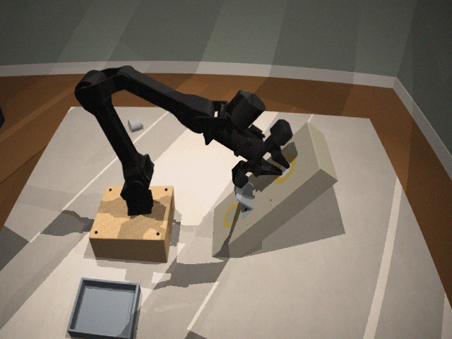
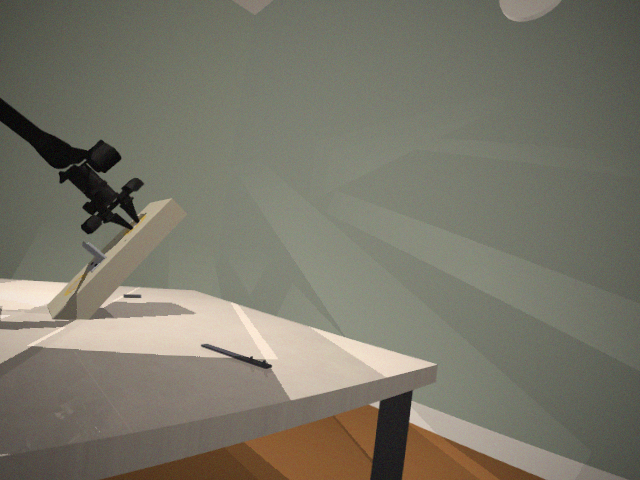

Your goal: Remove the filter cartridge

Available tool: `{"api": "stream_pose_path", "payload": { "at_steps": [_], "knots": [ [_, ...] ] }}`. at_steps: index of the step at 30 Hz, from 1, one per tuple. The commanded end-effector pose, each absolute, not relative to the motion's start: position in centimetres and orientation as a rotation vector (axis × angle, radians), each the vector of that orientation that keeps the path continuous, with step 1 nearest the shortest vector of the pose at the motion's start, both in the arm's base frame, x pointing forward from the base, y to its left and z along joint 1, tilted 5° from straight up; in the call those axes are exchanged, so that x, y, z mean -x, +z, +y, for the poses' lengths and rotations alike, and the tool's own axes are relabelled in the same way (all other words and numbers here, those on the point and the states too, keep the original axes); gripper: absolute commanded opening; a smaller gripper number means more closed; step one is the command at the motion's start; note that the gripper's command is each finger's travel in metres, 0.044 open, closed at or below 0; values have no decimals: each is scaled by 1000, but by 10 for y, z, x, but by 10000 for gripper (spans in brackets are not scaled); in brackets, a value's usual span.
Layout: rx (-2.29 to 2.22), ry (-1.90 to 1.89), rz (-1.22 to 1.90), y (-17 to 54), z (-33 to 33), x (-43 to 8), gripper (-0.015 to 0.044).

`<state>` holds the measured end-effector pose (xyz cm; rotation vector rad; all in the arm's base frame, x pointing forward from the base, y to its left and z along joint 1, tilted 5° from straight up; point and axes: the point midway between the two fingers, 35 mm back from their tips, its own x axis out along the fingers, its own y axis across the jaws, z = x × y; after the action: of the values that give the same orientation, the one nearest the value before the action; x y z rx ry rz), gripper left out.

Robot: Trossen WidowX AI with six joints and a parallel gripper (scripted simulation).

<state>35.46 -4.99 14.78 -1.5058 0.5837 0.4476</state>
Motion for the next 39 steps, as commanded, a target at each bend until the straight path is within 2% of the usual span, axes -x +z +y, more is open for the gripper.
{"api": "stream_pose_path", "payload": {
  "at_steps": [1, 32, 39],
  "knots": [
    [1394, 403, 597, 146, -51, -359, 0],
    [370, 40, 663, 146, -51, -359, 0],
    [420, 57, 664, 154, -50, -352, 0]
  ]
}}
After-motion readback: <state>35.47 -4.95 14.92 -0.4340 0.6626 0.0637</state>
